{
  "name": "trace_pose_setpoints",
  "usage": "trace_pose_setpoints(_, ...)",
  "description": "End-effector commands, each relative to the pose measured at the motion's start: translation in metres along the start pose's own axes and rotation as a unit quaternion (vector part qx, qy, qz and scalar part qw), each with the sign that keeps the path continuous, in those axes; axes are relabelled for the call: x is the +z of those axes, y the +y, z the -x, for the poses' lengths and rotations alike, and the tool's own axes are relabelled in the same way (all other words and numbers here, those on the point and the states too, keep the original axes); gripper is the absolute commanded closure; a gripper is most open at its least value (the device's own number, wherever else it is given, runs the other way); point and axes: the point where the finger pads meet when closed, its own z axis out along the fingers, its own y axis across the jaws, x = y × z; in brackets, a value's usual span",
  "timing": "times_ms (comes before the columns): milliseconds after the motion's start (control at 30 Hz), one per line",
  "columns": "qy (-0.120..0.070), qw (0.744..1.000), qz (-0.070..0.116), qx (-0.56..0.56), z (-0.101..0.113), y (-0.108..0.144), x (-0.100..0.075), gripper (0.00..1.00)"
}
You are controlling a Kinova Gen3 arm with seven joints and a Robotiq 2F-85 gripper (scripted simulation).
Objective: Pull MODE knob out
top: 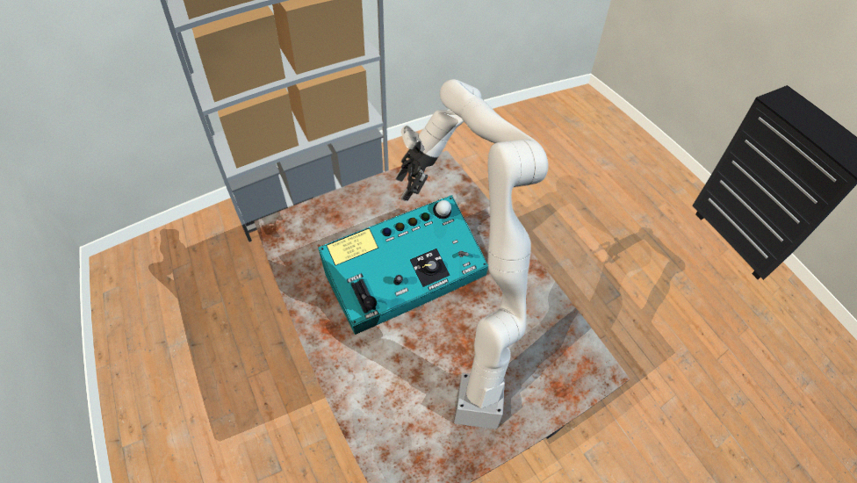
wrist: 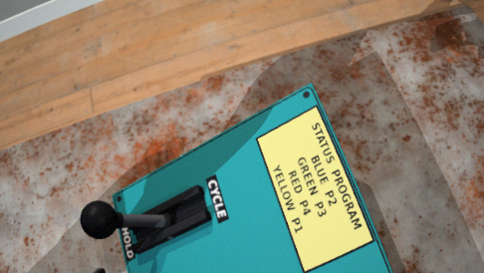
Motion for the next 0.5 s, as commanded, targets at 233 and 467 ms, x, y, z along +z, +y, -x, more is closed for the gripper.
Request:
trace_pose_setpoints(233, 0.000, 0.996, 0.014, 0.084, -0.021, -0.043, -0.005, 0.00)
trace_pose_setpoints(467, -0.003, 0.992, 0.024, 0.126, -0.030, -0.067, -0.006, 0.00)
